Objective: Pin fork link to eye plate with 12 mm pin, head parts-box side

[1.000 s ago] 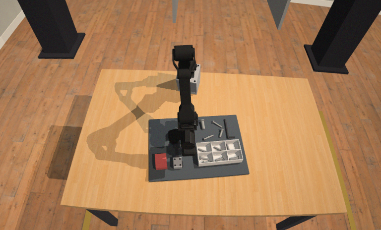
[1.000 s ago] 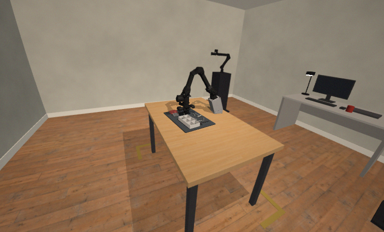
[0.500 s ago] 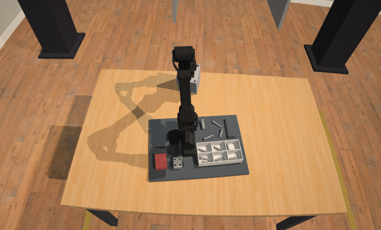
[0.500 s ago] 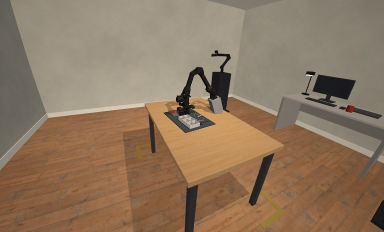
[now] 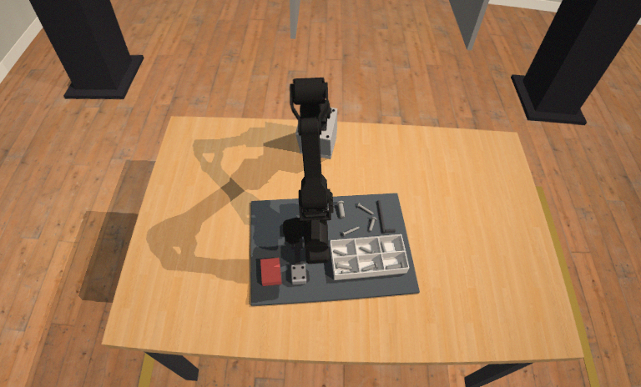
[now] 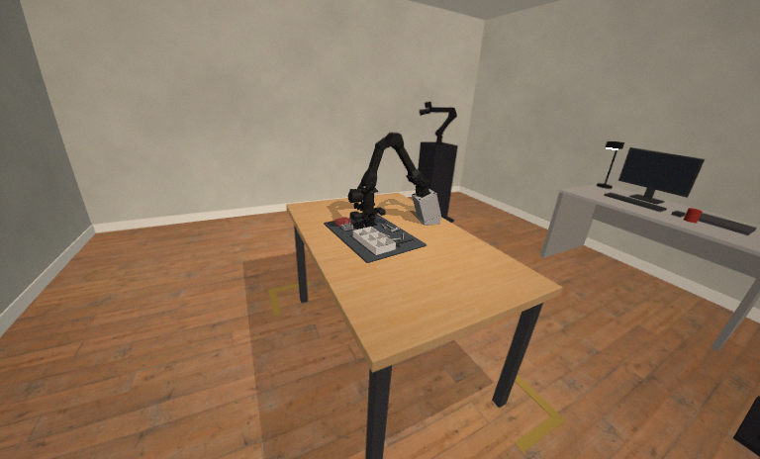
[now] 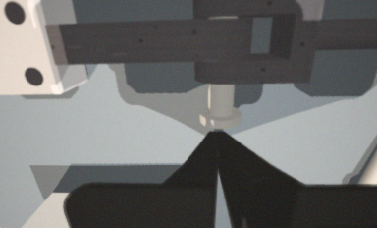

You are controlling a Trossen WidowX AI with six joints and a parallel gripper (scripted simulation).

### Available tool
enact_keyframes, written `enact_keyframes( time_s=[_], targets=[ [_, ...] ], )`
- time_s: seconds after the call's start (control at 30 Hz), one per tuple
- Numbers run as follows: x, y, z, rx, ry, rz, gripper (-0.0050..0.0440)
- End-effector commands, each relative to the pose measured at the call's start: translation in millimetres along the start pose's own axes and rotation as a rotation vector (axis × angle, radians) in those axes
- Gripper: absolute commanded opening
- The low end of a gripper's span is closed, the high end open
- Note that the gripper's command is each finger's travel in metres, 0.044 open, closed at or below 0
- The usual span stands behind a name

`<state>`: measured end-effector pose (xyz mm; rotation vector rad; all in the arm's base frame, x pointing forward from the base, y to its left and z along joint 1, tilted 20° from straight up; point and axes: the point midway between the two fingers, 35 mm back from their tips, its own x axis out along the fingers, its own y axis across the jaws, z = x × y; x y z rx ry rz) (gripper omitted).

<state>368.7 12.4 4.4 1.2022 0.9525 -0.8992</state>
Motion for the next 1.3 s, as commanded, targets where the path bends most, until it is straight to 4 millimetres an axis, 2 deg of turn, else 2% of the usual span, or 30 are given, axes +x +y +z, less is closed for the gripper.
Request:
enact_keyframes(
  time_s=[0.0,1.27],
  targets=[
    [-0.5,0.9,0.5,-0.004,0.002,0.004,-0.0050],
    [0.5,-0.4,0.4,-0.004,0.002,0.003,-0.0050]
  ],
)
